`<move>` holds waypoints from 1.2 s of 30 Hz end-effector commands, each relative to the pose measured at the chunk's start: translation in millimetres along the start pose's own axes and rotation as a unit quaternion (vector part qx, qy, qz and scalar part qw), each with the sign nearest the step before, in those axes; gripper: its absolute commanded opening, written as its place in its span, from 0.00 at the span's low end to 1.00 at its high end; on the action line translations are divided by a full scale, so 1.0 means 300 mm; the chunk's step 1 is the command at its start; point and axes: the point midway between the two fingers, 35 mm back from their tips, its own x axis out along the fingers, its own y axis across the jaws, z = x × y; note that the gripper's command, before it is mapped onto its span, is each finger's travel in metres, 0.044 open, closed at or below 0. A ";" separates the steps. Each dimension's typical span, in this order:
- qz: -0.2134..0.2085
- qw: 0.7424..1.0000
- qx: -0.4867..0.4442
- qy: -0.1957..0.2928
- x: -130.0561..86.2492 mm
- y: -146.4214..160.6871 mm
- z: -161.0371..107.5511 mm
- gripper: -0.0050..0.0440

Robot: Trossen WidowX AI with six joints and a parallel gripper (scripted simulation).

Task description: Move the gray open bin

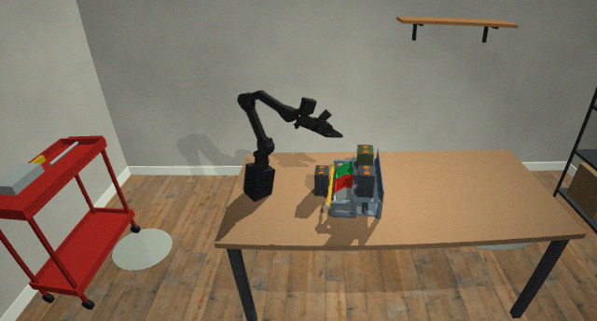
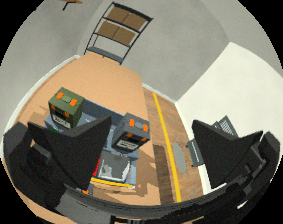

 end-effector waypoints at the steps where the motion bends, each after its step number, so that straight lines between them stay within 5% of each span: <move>1: 0.003 1.000 0.018 -0.025 -0.020 0.016 0.062 1.00; 36: 0.049 0.984 0.138 -0.101 -0.114 0.152 0.242 1.00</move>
